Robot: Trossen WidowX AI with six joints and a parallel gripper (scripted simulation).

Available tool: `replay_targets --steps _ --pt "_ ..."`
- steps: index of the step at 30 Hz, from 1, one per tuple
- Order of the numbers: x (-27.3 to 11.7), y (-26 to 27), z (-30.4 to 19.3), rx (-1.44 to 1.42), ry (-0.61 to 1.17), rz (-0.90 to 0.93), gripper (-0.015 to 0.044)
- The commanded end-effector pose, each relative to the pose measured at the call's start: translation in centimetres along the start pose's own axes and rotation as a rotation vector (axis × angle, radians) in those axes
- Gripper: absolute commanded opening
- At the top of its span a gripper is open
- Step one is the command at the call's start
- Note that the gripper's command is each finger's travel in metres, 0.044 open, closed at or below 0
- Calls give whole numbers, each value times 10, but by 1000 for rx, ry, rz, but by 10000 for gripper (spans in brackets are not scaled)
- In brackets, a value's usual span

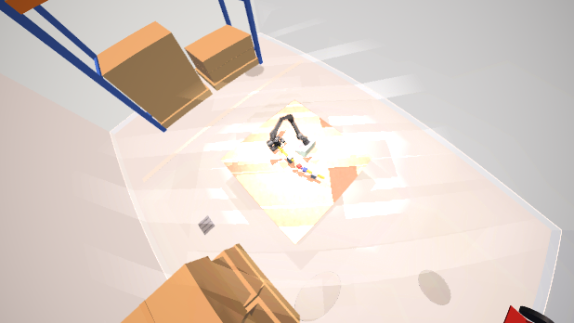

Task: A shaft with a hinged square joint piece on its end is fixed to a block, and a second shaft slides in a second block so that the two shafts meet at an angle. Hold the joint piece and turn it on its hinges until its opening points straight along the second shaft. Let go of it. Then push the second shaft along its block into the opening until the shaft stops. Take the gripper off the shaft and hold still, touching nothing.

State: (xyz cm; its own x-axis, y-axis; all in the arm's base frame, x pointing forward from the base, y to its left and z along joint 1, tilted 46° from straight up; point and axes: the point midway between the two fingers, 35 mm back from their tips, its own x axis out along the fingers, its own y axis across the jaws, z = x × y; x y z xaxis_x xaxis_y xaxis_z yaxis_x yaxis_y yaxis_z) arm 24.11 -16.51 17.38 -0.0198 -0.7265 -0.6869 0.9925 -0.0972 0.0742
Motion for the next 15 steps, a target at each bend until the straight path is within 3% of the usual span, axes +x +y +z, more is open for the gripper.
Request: replay_targets --steps 1,10,15 --pt "0 0 0 -1 1 0 67" --pt "0 0 0 0 0 0 0" --pt "0 0 -2 0 0 2 0"
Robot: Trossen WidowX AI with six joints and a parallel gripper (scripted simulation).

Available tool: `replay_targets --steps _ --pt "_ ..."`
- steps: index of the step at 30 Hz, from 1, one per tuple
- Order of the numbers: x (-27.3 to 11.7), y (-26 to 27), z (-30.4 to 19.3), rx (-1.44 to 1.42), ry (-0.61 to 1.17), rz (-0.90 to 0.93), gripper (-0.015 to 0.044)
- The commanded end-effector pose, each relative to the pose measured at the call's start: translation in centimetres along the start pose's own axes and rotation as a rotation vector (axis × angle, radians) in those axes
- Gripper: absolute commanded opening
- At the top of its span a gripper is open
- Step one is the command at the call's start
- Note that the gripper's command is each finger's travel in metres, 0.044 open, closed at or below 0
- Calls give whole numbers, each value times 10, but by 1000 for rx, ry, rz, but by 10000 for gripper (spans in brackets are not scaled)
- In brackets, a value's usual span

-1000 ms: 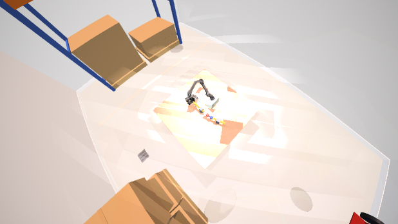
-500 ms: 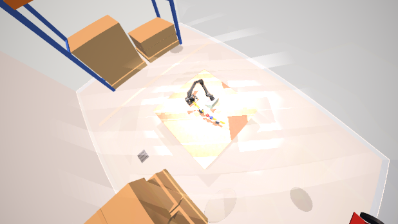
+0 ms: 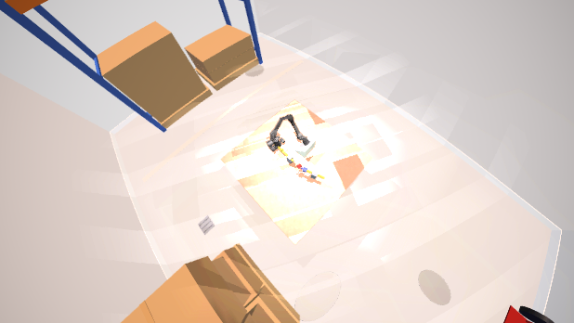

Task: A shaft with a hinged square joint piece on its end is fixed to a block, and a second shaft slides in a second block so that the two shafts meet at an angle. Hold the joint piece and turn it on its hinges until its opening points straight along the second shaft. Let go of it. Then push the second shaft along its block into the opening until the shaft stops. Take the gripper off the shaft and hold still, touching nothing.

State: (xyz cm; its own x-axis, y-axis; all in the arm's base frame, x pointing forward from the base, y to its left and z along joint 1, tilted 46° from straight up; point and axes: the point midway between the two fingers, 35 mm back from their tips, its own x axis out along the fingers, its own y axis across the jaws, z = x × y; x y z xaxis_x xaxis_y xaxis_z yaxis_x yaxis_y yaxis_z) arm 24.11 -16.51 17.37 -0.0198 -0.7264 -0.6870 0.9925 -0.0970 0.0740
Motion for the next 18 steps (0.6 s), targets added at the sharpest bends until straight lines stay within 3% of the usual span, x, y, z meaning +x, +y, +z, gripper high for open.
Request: replay_targets --steps 1,18 --pt "0 0 -2 0 1 3 0" --pt "1 0 -28 -2 5 17 0"
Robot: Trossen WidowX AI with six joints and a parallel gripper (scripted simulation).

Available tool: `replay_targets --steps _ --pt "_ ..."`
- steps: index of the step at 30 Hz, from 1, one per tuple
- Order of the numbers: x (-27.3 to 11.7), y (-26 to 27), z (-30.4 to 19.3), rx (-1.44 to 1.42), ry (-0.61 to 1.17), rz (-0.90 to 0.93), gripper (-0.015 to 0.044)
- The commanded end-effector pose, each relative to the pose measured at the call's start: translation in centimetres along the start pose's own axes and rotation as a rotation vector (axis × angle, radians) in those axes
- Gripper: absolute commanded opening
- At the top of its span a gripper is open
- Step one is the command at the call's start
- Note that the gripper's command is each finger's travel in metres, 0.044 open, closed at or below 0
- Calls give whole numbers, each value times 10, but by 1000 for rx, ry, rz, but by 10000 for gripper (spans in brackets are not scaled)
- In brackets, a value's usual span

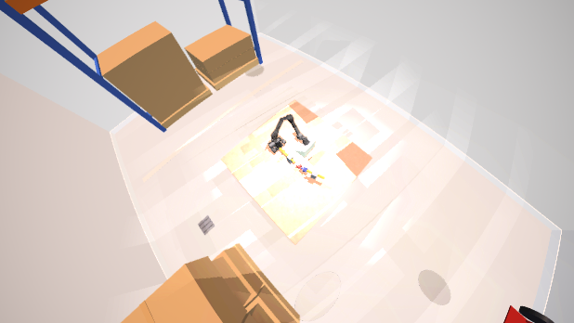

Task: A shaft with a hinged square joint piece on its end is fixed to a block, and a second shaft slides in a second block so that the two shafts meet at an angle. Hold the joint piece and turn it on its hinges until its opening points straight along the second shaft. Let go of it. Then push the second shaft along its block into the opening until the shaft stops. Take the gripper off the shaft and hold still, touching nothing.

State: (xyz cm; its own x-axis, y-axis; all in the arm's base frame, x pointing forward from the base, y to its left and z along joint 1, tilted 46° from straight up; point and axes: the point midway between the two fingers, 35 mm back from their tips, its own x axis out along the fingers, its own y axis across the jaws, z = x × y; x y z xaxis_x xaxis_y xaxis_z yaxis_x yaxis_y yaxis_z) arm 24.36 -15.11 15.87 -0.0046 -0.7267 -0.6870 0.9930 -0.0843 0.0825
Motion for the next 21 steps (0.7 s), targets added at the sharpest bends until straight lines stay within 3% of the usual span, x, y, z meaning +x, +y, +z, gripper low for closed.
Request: replay_targets --steps 1,21 --pt "1 0 -9 1 4 2 0" --pt "1 0 -40 0 5 2 0"
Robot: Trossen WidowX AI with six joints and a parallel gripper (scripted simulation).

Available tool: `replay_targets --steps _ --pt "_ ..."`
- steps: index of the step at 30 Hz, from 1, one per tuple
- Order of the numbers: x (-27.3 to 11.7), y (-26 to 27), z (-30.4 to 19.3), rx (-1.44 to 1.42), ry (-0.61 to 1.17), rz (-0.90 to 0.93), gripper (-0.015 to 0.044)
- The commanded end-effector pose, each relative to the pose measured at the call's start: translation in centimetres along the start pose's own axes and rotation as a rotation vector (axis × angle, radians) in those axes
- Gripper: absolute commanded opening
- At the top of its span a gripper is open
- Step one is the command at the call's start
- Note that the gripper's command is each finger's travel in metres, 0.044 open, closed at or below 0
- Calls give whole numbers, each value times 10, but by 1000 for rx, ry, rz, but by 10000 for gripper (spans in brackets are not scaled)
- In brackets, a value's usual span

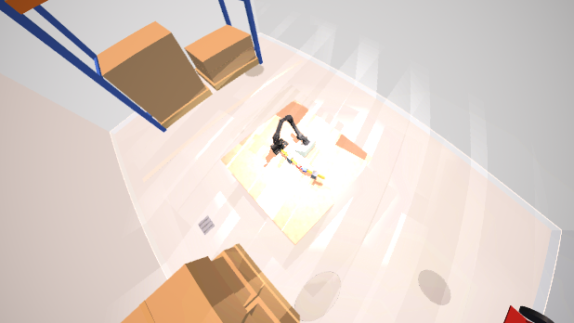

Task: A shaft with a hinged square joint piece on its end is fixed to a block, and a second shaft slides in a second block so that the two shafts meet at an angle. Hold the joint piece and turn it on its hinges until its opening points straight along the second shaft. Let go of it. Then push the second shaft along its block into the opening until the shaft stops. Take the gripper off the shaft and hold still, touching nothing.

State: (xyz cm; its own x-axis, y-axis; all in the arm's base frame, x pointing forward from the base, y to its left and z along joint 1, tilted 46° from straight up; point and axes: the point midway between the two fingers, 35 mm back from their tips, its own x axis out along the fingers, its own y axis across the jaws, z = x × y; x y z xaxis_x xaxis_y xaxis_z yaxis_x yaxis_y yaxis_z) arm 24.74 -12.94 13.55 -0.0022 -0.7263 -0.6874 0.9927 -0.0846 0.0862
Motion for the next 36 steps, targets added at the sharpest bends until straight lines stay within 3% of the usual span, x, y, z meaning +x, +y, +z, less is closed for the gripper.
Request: replay_targets --steps 1,36 --pt "1 0 -9 -3 5 -1 0" --pt "0 0 -46 0 1 0 0"
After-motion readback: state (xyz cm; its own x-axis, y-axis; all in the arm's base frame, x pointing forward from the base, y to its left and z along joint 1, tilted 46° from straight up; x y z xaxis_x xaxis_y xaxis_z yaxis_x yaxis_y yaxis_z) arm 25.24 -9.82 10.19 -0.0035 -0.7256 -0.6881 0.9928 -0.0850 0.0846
